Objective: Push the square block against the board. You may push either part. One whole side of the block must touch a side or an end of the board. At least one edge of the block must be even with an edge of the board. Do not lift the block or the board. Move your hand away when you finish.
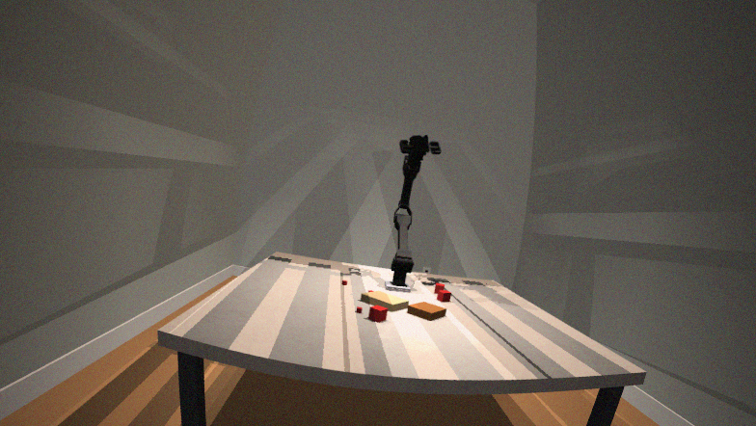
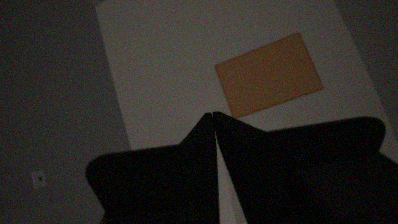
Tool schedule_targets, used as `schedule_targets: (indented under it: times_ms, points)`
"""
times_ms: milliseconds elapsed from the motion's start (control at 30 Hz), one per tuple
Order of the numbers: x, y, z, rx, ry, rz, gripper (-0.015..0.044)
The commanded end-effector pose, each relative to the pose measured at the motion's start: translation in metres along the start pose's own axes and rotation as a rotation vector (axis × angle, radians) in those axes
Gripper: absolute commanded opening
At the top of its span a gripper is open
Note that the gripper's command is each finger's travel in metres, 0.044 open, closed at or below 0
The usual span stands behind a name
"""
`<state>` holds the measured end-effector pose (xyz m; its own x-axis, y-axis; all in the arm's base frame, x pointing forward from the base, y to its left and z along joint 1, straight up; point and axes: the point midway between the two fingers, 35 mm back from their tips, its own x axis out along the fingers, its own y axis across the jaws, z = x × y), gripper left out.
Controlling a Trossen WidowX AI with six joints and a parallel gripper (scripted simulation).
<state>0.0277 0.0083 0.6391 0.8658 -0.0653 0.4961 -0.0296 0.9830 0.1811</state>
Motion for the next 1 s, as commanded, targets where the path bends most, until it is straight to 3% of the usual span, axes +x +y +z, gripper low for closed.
schedule_targets:
  times_ms: [0, 500, 967]
  points:
    - [0.032, -0.012, -0.035, 0.066, 0.117, -0.027, 0.0000]
    - [0.114, -0.044, -0.188, 0.289, 0.550, -0.152, 0.0000]
    - [0.129, -0.061, -0.342, 0.442, 0.949, -0.342, 0.0000]
